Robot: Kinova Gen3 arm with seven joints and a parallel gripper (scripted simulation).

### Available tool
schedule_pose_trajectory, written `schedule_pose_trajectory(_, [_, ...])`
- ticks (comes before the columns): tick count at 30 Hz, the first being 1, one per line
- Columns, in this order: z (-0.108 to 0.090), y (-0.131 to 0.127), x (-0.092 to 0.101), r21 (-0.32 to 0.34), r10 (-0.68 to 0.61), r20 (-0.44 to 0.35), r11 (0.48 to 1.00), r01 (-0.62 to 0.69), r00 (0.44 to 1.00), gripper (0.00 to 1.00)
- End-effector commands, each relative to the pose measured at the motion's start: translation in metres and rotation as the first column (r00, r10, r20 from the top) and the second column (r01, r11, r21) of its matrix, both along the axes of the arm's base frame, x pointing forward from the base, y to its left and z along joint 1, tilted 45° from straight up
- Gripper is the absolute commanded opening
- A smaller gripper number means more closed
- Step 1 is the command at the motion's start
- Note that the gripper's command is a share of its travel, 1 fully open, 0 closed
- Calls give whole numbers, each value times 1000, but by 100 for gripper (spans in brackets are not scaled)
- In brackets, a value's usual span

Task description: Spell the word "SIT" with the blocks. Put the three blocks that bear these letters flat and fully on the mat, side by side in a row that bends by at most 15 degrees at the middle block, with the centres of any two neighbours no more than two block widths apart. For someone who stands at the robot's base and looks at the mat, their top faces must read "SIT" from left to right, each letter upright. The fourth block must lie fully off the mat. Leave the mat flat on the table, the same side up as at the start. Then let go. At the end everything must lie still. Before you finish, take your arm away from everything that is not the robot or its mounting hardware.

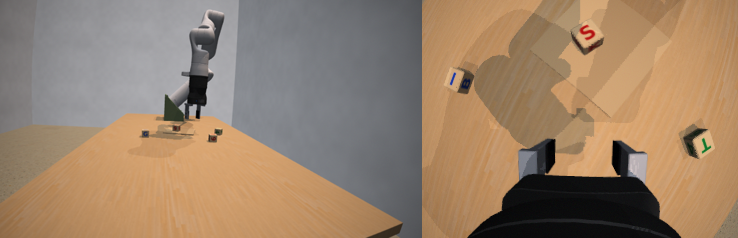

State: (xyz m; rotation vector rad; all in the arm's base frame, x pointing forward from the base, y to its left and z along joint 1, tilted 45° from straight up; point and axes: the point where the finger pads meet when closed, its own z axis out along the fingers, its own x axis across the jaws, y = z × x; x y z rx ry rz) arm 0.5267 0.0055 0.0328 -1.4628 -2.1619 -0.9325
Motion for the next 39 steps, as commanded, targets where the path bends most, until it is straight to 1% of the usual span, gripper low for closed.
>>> schedule_pose_trajectory(1, [-11,-24,-39,-2,-14,3,1000,14,1000,100])
schedule_pose_trajectory(2, [-14,-26,-49,-1,-14,4,1000,14,1000,100])
schedule_pose_trajectory(4, [-14,-26,-49,-1,-14,4,1000,14,1000,100])
schedule_pose_trajectory(6, [-19,-29,-66,1,-12,4,1000,12,1000,100])
schedule_pose_trajectory(8, [-23,-31,-79,2,-11,5,1000,11,1000,100])
schedule_pose_trajectory(10, [-25,-31,-87,3,-10,5,1000,10,1000,100])
schedule_pose_trajectory(12, [-26,-31,-90,6,-19,-5,1000,19,1000,100])
schedule_pose_trajectory(39, [-26,-31,-90,8,-21,-8,1000,21,1000,100])
